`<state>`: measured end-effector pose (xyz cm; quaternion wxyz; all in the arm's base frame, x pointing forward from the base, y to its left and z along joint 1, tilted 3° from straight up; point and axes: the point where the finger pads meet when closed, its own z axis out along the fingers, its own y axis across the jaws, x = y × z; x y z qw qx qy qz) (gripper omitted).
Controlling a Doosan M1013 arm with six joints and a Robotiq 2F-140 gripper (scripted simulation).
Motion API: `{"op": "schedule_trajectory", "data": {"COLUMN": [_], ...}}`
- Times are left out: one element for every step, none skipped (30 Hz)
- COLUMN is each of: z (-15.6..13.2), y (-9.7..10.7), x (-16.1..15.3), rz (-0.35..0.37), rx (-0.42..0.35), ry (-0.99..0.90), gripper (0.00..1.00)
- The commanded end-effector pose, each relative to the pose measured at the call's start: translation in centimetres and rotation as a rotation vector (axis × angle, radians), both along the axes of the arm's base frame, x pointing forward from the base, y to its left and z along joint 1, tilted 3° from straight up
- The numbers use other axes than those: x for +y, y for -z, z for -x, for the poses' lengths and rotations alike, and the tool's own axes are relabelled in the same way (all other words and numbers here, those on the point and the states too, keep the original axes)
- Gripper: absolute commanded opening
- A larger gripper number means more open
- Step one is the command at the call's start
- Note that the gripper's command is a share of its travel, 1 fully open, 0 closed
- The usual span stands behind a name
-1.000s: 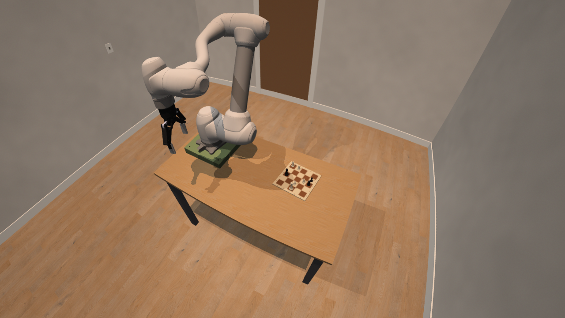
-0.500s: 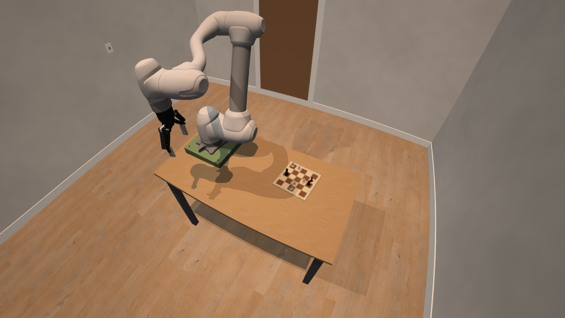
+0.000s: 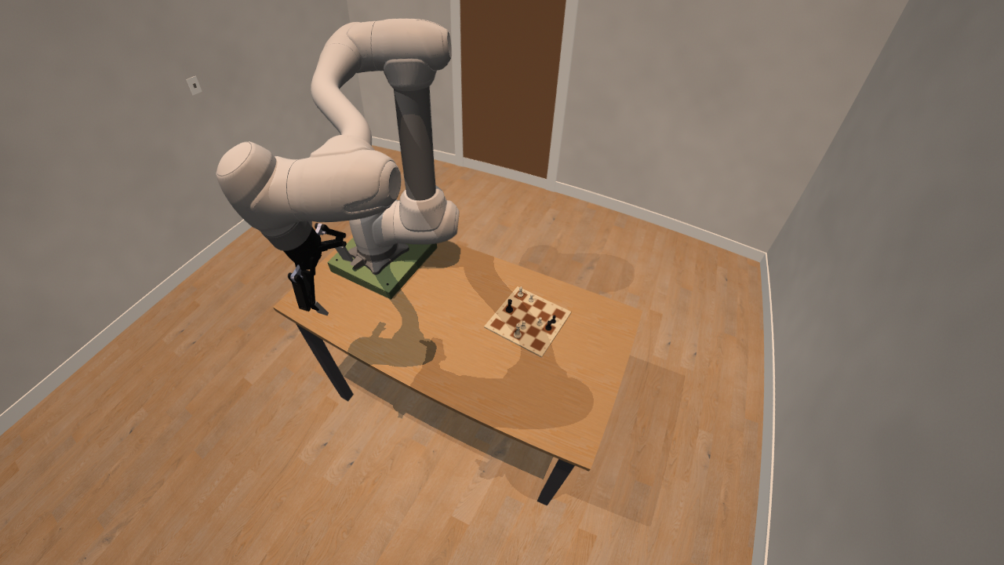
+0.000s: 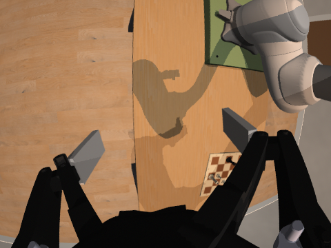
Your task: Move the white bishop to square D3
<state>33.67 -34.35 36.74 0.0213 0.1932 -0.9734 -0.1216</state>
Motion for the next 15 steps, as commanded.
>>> {"op": "schedule_trajectory", "data": {"z": [-5.6, -5.6, -8.5, -8.5, -8.5, -8.5, -11.4, -14.4, -14.4, -16.9, -17.4, -17.4, -20.5, -20.5, -23.5], "y": [-0.2, -0.2, 0.0, 0.0, 0.0, 0.0, 0.4, 0.8, 0.8, 1.4, 1.5, 1.5, 2.2, 2.2, 3.1], "x": [-0.5, -0.5, -0.4, -0.4, -0.4, -0.4, -0.1, 0.4, 0.4, 1.0, 1.1, 1.1, 2.0, 2.0, 3.2], "rz": [-0.051, -0.051, -0.068, -0.068, -0.068, -0.068, -0.083, -0.095, -0.095, -0.104, -0.104, -0.104, -0.109, -0.109, -0.110], "rx": [0.079, 0.079, 0.117, 0.117, 0.117, 0.117, 0.159, 0.203, 0.203, 0.250, 0.250, 0.250, 0.299, 0.299, 0.350], "ry": [0.037, 0.037, 0.051, 0.051, 0.051, 0.051, 0.066, 0.080, 0.080, 0.094, 0.094, 0.094, 0.107, 0.107, 0.120], "gripper": [1.00, 1.00, 1.00, 1.00, 1.00, 1.00, 1.00, 1.00, 1.00, 1.00, 1.00, 1.00, 1.00, 1.00, 1.00]}}
